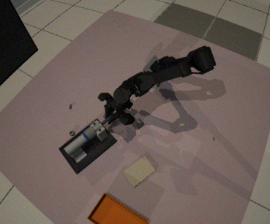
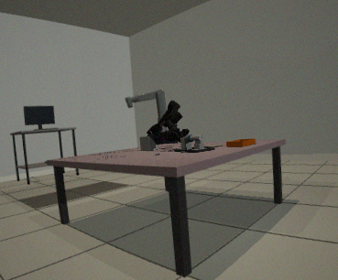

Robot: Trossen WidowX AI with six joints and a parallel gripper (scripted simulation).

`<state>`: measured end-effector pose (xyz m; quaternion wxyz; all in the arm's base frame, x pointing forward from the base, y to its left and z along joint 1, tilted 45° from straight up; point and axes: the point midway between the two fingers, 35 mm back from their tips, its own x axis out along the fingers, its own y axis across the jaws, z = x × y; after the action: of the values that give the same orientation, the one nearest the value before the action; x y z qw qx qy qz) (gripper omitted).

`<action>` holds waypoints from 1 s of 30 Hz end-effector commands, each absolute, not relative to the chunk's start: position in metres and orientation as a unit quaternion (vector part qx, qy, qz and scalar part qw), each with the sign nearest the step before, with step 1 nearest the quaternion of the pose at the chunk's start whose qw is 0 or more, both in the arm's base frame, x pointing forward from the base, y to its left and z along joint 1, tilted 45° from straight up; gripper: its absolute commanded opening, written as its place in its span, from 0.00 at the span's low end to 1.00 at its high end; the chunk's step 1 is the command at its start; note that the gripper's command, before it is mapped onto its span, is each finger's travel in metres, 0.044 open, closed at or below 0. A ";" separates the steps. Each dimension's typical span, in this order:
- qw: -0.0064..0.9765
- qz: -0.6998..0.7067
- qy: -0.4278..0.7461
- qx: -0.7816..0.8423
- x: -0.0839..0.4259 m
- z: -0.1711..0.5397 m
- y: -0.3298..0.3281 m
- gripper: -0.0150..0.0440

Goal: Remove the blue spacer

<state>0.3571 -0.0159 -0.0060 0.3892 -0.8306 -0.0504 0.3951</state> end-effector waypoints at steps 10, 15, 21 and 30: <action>0.389 0.395 -0.051 -0.831 0.356 -0.006 -0.016 0.25; 0.389 0.395 -0.051 -0.831 0.355 -0.005 -0.015 0.25; 0.389 0.395 -0.051 -0.831 0.354 -0.005 -0.015 0.25; 0.389 0.395 -0.051 -0.831 0.353 -0.005 -0.015 0.25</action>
<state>0.3538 -0.0154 -0.0055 0.3898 -0.8303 -0.0501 0.3952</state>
